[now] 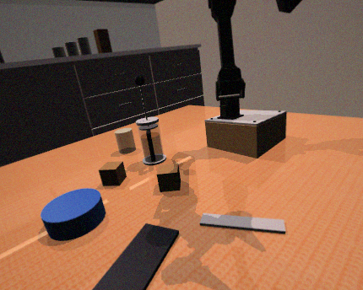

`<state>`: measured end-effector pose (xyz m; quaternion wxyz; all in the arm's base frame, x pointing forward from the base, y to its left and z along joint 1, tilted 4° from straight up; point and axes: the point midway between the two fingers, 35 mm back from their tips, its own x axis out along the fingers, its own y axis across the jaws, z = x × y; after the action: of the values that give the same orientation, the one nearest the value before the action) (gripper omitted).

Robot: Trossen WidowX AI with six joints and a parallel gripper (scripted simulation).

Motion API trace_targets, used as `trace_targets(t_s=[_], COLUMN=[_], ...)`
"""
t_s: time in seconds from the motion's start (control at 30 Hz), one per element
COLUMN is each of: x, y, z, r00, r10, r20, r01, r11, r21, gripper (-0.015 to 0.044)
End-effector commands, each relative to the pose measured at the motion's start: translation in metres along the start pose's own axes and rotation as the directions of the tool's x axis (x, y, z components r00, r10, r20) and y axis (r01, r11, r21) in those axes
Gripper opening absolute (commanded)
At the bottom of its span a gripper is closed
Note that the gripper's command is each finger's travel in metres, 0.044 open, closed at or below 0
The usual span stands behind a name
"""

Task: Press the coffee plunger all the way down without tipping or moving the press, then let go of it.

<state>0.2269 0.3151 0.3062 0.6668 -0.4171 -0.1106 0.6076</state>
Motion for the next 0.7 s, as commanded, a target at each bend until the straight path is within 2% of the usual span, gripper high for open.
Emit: trace_targets(t_s=[0.0,0.17,0.33,0.5,0.67], x=[-0.046,-0.112,-0.184,-0.256,-0.323], y=[-0.020,-0.028,-0.018,0.010,0.052], z=[-0.049,-0.108,-0.153,-0.182,-0.194], r00=[0.971,0.852,0.655,0.405,0.128], r10=[-0.128,-0.244,-0.300,-0.289,-0.212], r20=[-0.203,-0.464,-0.693,-0.867,-0.969], r01=[0.170,0.441,0.714,0.911,0.974], r11=[0.965,0.811,0.545,0.204,-0.159], r21=[0.202,0.384,0.439,0.358,0.163], gripper=[0.0440,0.0440,0.0440,0.0440,0.0440])
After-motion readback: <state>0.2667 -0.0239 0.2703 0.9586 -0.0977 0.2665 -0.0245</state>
